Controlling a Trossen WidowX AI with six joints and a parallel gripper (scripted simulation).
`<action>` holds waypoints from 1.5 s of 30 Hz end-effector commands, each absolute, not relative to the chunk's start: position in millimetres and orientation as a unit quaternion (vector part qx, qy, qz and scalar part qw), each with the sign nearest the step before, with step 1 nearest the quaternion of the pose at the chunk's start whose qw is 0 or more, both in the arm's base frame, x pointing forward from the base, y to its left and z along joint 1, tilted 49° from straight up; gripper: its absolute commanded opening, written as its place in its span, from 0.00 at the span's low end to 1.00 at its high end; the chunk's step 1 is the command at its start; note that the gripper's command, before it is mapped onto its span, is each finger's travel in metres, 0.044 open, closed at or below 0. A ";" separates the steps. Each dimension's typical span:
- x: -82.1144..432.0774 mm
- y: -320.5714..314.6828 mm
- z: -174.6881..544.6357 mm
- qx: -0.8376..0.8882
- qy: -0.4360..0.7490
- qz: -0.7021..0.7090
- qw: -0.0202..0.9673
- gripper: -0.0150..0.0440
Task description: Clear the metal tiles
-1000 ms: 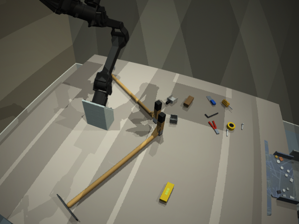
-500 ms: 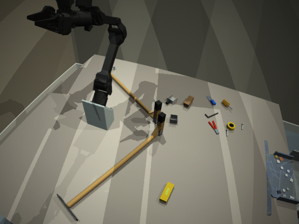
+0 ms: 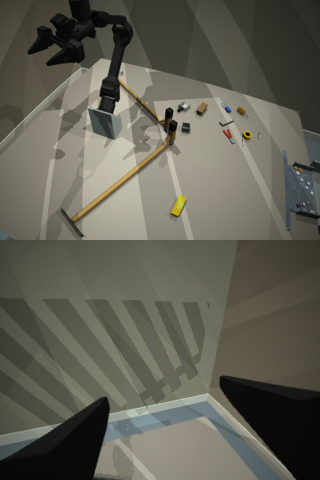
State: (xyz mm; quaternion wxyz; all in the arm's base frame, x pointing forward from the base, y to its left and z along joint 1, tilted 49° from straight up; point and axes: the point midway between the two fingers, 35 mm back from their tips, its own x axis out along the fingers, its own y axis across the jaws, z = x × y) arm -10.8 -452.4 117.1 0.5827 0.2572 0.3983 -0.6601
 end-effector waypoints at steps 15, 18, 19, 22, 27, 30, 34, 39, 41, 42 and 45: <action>45.0 -396.3 43.3 0.456 0.486 -0.475 0.575 1.00; 52.8 -385.3 36.8 0.487 0.495 -0.446 0.565 1.00; 54.2 -383.4 35.8 0.492 0.496 -0.441 0.564 1.00; 54.6 -382.7 35.5 0.494 0.496 -0.439 0.563 1.00; 54.6 -383.6 36.0 0.494 0.496 -0.439 0.563 1.00; 54.6 -383.6 36.0 0.494 0.496 -0.439 0.563 1.00; 54.6 -383.6 36.0 0.494 0.496 -0.439 0.563 1.00; 54.6 -383.6 36.0 0.494 0.496 -0.439 0.563 1.00; 54.6 -383.6 36.0 0.494 0.496 -0.439 0.563 1.00; 54.6 -383.6 36.0 0.494 0.496 -0.439 0.563 1.00; 54.6 -383.6 36.0 0.494 0.496 -0.439 0.563 1.00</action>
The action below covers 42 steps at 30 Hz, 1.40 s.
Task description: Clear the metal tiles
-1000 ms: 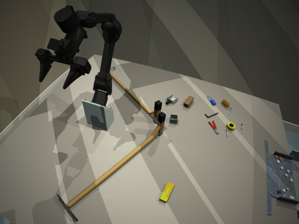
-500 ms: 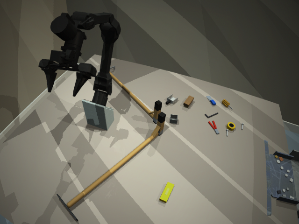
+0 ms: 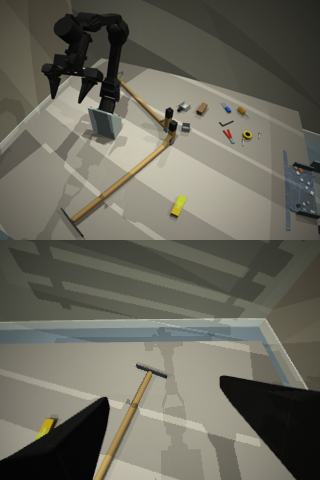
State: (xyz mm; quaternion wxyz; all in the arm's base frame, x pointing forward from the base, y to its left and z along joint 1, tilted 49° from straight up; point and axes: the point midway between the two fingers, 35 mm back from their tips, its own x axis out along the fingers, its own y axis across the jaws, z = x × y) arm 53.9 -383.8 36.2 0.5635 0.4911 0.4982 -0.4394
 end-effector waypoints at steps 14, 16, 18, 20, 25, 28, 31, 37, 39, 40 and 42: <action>42.7 -382.7 47.9 0.494 0.487 -0.480 0.537 1.00; 35.8 -381.9 54.8 0.493 0.481 -0.503 0.522 1.00; 29.0 -380.9 61.8 0.492 0.473 -0.527 0.507 1.00; 22.1 -379.7 69.0 0.490 0.465 -0.550 0.492 1.00; 5.0 -375.8 87.2 0.484 0.440 -0.606 0.453 1.00; -5.3 -372.8 98.4 0.479 0.422 -0.639 0.430 1.00; -15.4 -369.3 109.8 0.473 0.402 -0.671 0.407 1.00; -35.2 -360.6 133.0 0.457 0.356 -0.731 0.360 1.00; -41.7 -357.2 140.8 0.451 0.339 -0.750 0.345 1.00; -44.9 -355.4 144.7 0.448 0.330 -0.759 0.337 1.00; -51.3 -351.7 152.7 0.441 0.312 -0.778 0.322 1.00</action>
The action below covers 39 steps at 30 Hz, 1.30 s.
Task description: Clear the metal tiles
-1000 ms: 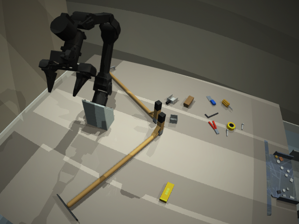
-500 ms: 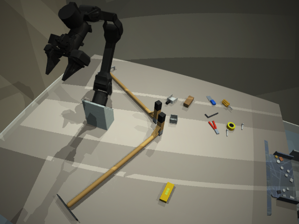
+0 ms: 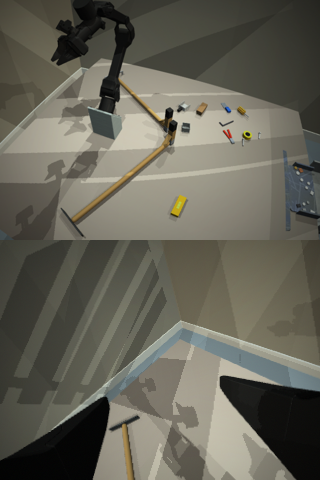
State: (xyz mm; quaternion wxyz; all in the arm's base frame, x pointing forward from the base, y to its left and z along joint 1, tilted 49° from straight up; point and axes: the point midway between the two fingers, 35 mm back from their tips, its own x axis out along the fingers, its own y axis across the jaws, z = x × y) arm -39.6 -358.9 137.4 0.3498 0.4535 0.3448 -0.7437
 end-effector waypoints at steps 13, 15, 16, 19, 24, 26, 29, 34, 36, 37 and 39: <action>-89.7 -321.1 204.6 0.385 0.177 -0.877 0.225 1.00; -95.1 -315.5 212.5 0.375 0.154 -0.890 0.211 1.00; -97.8 -312.5 216.5 0.370 0.142 -0.895 0.203 1.00; -105.5 -303.4 228.4 0.353 0.106 -0.912 0.182 1.00; -117.4 -286.9 248.0 0.323 0.044 -0.934 0.149 1.00; -121.8 -279.9 255.7 0.310 0.019 -0.941 0.136 1.00; -128.1 -268.9 267.2 0.290 -0.019 -0.950 0.117 1.00; -137.5 -249.5 285.8 0.254 -0.085 -0.960 0.086 1.00; -140.9 -241.3 293.0 0.239 -0.111 -0.962 0.075 1.00; -142.5 -237.2 296.6 0.232 -0.124 -0.962 0.069 1.00; -145.5 -228.7 303.7 0.216 -0.150 -0.963 0.059 1.00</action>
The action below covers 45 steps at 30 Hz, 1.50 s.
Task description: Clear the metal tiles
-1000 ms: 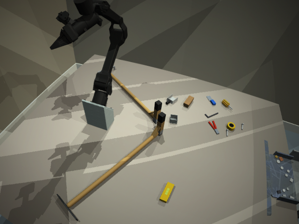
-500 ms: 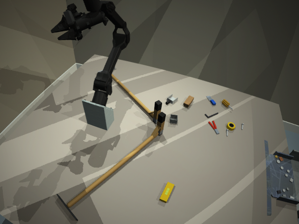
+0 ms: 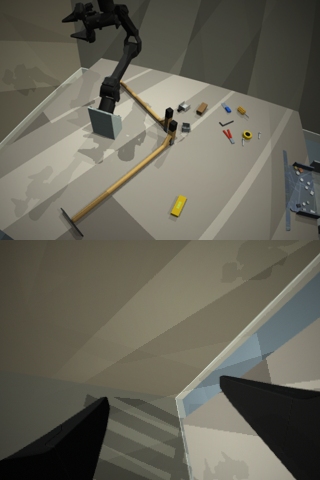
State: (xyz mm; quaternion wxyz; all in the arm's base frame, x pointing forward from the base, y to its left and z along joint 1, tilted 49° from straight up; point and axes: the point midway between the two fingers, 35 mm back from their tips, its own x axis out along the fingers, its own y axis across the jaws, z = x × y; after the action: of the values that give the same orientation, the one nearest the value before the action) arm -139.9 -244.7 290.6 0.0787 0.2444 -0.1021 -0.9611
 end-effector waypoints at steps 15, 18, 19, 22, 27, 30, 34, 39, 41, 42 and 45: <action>-160.4 -159.2 351.8 0.090 -0.345 -0.934 -0.010 1.00; -161.7 -144.3 360.2 0.063 -0.383 -0.922 -0.020 1.00; -161.9 -139.3 362.8 0.054 -0.395 -0.917 -0.024 1.00; -162.4 -124.0 370.6 0.026 -0.431 -0.901 -0.033 1.00; -161.8 -98.9 381.9 -0.020 -0.487 -0.872 -0.045 1.00; -161.6 -95.4 383.4 -0.026 -0.494 -0.868 -0.046 1.00; -161.6 -95.4 383.4 -0.026 -0.494 -0.868 -0.046 1.00; -161.7 -98.0 382.7 -0.021 -0.488 -0.871 -0.045 1.00; -161.7 -98.7 382.4 -0.019 -0.486 -0.872 -0.045 1.00; -161.7 -98.7 382.4 -0.019 -0.486 -0.872 -0.045 1.00; -161.7 -98.7 382.4 -0.019 -0.486 -0.872 -0.045 1.00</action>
State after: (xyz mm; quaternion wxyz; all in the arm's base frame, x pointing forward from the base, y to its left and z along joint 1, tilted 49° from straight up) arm -161.8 -97.7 382.8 -0.0453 -0.0214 -0.4886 -0.8710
